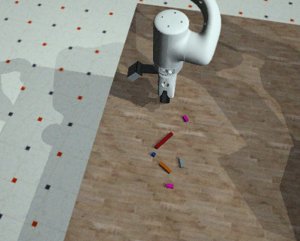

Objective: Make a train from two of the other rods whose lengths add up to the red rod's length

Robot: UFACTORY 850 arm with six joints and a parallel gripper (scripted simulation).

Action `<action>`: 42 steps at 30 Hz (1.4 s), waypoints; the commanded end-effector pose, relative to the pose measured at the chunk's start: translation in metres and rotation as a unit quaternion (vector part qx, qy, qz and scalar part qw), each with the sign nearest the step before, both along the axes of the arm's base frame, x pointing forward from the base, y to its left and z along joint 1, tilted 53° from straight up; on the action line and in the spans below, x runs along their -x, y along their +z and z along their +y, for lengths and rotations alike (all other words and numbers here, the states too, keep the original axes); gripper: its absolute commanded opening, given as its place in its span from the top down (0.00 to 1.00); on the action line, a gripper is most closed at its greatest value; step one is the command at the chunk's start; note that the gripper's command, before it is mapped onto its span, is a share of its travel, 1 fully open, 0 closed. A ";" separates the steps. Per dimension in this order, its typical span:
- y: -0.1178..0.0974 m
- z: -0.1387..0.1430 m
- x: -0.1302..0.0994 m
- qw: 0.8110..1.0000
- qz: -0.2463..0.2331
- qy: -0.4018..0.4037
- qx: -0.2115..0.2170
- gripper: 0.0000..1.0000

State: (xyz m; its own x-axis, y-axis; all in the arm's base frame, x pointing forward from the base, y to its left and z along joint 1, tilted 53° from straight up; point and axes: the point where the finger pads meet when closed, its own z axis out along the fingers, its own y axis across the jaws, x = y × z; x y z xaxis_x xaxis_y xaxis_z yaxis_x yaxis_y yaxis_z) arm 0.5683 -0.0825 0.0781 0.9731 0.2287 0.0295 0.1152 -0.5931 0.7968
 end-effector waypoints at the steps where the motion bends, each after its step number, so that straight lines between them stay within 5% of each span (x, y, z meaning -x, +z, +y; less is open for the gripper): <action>1: -0.001 -0.001 -0.001 1.000 -0.001 0.000 0.000 0.76; 41: -0.001 -0.002 -0.001 1.000 -0.001 0.000 0.000 0.76; 42: -0.001 -0.002 -0.001 1.000 -0.001 0.000 0.000 0.96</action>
